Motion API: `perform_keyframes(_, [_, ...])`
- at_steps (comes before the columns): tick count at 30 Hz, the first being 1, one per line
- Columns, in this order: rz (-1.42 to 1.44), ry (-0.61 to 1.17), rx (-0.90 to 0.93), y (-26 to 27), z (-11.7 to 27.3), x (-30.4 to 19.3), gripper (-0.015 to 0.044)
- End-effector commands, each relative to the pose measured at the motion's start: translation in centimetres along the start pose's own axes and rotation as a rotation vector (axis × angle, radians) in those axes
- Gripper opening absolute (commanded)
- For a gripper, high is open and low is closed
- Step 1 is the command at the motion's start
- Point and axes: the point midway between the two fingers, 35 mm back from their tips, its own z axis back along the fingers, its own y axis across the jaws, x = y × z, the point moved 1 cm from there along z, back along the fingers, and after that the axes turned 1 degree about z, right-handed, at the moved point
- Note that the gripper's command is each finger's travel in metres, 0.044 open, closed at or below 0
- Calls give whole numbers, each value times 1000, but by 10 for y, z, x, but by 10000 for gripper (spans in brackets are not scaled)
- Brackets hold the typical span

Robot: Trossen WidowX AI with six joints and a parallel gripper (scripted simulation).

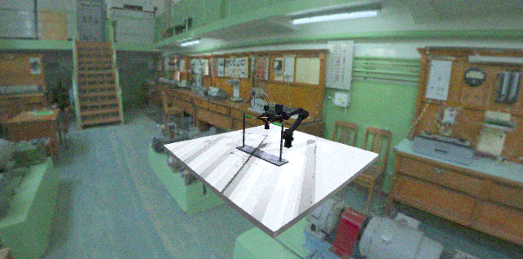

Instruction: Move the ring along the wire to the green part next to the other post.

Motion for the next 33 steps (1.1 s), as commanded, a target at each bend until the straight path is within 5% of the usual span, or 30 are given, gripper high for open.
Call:
perform_keyframes(1, [-87,13,48,13,2,0,-150])
perform_keyframes(33, [-796,12,416,110,31,50,-150])
